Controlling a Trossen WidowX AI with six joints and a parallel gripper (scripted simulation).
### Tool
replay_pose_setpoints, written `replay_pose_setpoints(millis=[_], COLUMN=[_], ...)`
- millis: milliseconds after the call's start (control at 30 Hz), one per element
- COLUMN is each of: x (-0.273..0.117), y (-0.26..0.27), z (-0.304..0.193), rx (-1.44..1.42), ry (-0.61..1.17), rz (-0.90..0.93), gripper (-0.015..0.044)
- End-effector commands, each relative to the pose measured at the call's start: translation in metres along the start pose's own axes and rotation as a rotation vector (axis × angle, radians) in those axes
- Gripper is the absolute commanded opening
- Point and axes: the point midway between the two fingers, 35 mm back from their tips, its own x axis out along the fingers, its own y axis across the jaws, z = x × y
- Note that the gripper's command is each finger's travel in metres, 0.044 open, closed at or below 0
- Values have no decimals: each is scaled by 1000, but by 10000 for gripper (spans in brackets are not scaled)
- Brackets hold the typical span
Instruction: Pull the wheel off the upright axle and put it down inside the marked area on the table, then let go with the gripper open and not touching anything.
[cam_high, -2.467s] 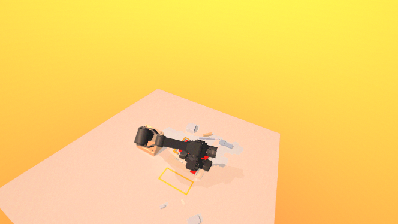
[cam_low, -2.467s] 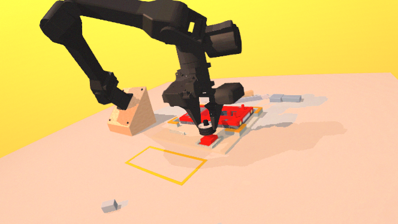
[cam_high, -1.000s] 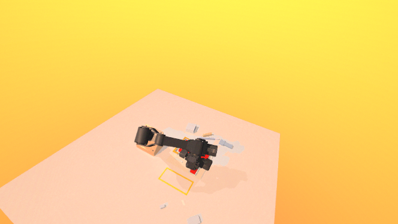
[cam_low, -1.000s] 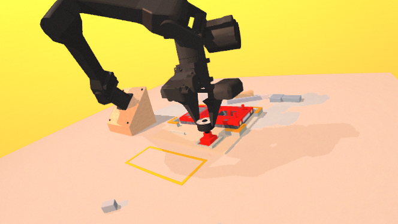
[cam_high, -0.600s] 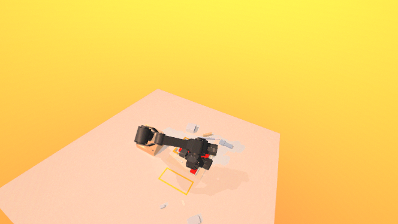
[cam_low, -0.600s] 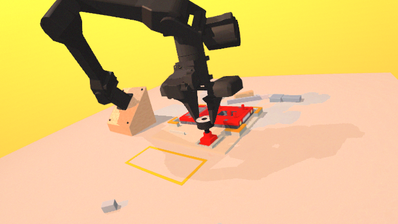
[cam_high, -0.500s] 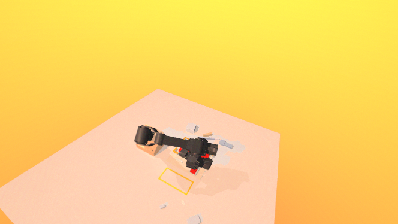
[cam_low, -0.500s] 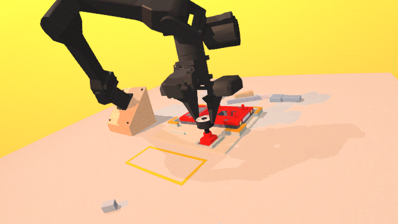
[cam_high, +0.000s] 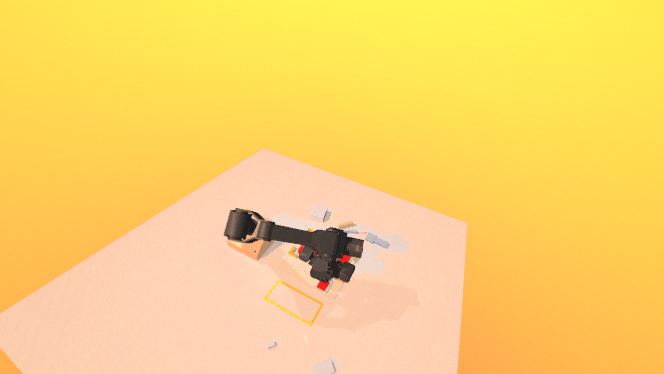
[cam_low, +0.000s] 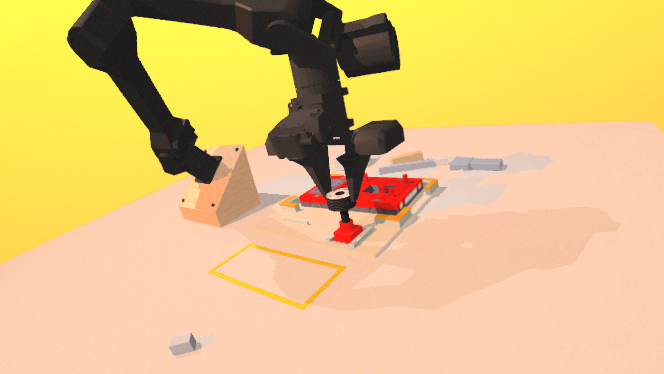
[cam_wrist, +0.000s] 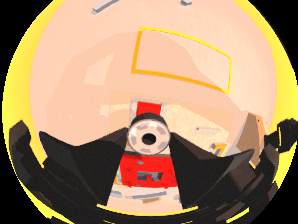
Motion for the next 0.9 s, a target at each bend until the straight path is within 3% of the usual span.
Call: replay_pose_setpoints(millis=[0,700,867], x=[-5,-13,-30], y=[3,2,1], z=[0,0,0], rx=[8,6,6], ry=[5,4,5], rz=[11,10,10], gripper=[0,0,0])
